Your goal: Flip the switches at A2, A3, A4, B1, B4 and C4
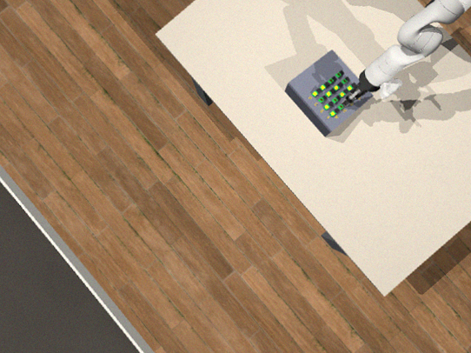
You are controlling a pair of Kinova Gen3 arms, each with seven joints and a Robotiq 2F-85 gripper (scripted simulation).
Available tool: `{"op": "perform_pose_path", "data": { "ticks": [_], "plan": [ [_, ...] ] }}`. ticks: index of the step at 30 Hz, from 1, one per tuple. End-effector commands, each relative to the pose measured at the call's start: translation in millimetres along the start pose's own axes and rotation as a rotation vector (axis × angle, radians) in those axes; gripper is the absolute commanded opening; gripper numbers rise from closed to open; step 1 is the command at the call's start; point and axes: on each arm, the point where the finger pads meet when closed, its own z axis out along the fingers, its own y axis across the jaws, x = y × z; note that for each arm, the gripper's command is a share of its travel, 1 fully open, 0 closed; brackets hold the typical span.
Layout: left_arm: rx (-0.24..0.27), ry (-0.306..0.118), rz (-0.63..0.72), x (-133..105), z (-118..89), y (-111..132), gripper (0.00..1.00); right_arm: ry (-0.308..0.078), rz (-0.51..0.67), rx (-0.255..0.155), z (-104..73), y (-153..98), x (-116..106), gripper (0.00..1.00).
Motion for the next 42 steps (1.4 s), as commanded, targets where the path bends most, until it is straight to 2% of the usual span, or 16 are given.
{"op": "perform_pose_path", "data": {
  "ticks": [1,10,17,23,42],
  "plan": [
    [0.0,-0.002,0.0,-0.4,-0.8,0.1,1.0,0.001,0.001,0.0,-0.5,0.5,0.6,0.099],
    [0.0,-0.002,0.0,-0.4,-0.8,0.1,1.0,0.001,0.001,0.0,-2.8,0.5,0.6,0.099],
    [0.0,-0.002,0.0,-0.4,-0.8,0.1,1.0,0.001,0.001,0.0,-20.9,0.5,0.6,0.099],
    [0.0,-0.002,0.0,-0.4,-0.8,0.1,1.0,0.001,0.001,0.0,-28.4,0.5,0.6,0.099],
    [0.0,-0.002,0.0,-0.4,-0.8,0.1,1.0,0.002,0.002,0.001,-28.6,0.5,-2.4,0.099]
  ]
}}
